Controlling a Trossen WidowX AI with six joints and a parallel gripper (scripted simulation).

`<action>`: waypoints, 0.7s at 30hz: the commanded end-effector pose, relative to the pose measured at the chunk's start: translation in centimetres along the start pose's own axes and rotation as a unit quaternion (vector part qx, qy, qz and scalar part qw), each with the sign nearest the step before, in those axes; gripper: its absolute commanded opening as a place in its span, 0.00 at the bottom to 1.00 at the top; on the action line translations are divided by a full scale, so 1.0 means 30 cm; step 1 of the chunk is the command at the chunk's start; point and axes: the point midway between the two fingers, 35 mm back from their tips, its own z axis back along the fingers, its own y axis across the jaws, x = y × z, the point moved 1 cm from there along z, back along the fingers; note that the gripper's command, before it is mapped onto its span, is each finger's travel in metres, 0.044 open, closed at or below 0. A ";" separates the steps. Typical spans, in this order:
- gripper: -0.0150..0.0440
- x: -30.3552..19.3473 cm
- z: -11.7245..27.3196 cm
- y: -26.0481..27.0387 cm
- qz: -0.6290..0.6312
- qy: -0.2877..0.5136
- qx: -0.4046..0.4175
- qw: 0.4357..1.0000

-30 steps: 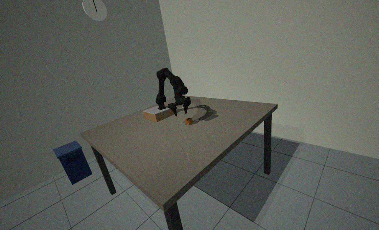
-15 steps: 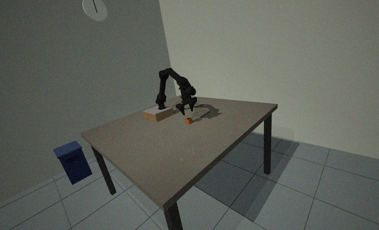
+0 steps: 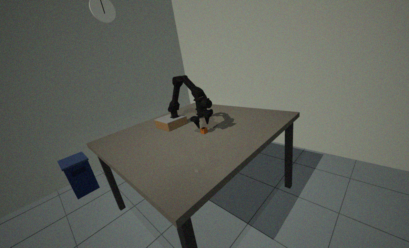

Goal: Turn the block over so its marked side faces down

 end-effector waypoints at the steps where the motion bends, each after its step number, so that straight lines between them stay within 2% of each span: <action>1: 1.00 -0.002 -0.024 0.002 -0.001 0.001 0.002 1.000; 18: 1.00 -0.004 -0.109 0.003 -0.002 0.001 0.002 1.000; 21: 0.87 -0.004 -0.109 0.003 -0.002 0.001 0.002 1.000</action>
